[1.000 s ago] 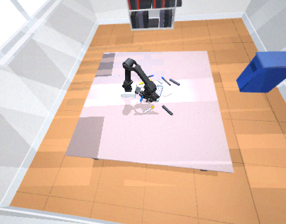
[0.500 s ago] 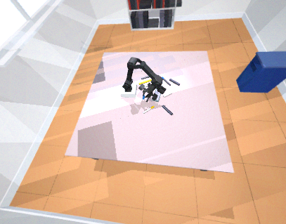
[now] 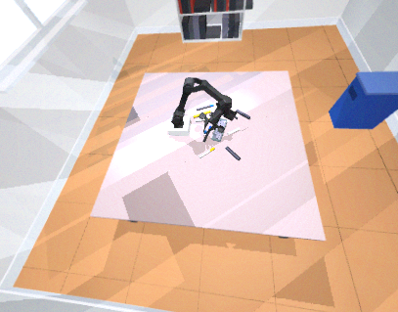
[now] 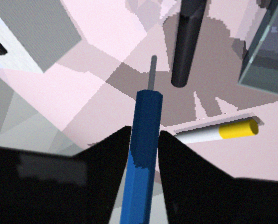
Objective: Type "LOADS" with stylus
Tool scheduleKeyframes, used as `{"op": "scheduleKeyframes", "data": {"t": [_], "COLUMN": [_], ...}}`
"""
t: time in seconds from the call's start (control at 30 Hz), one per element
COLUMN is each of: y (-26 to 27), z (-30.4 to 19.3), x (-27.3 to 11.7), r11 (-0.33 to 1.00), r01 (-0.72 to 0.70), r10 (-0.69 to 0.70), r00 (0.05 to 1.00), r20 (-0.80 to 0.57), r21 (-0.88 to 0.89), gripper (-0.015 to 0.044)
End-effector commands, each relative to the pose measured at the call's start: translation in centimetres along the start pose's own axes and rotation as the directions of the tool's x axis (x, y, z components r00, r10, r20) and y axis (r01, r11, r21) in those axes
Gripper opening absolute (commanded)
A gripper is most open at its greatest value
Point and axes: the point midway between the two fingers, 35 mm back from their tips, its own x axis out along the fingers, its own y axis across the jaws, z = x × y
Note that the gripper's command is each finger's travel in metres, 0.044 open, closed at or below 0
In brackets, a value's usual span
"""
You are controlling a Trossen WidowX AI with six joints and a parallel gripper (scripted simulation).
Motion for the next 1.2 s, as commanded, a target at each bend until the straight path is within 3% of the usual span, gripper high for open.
{"op": "scheduleKeyframes", "data": {"t": [0.0,0.63,1.17], "y": [-0.4,-1.3,-2.5], "z": [0.4,3.7,5.7], "x": [-1.1,-7.7,-5.2], "r11": [0.998,0.909,0.907], "r01": [0.052,0.413,0.417], "r10": [-0.050,-0.358,-0.361], "r00": [0.996,0.846,0.844], "r20": [-0.073,-0.396,-0.397], "r21": [0.028,0.061,0.060], "gripper": [0.0000,0.0000,0.0000]}}
